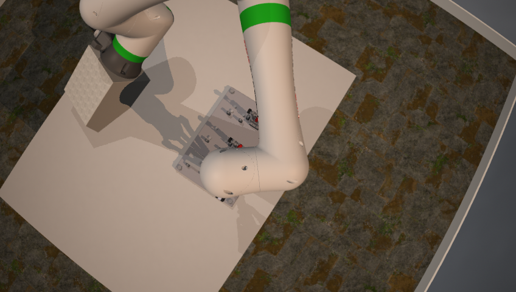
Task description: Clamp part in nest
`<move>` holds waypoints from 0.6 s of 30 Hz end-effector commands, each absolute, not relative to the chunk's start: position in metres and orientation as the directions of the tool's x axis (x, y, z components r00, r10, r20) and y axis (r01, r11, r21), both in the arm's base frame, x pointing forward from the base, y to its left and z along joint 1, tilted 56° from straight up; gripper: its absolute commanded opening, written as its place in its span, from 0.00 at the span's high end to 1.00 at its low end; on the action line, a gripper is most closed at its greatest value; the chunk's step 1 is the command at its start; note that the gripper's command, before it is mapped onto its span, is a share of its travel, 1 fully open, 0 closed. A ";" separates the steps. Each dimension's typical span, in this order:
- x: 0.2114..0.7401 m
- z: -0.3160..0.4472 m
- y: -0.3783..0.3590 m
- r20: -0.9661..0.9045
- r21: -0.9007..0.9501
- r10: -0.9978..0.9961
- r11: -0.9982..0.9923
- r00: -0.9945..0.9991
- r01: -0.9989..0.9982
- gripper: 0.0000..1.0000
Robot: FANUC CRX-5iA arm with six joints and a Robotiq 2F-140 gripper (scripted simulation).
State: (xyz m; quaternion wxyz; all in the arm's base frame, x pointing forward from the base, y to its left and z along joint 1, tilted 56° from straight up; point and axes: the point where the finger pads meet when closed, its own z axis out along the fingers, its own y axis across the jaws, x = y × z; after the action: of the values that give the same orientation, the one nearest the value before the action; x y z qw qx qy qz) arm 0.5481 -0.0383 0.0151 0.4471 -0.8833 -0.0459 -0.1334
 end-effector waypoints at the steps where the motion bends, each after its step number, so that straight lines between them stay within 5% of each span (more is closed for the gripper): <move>1: 0.548 0.015 -0.039 0.277 -0.777 -0.038 -0.596 0.960 0.200 1.00; 18: 0.544 0.028 -0.057 0.277 -0.777 -0.038 -0.596 0.960 0.200 1.00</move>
State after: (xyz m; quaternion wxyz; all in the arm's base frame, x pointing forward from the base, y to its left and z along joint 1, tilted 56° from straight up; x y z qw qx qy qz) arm 0.5449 -0.0515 0.0244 0.4470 -0.8833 -0.0459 -0.1334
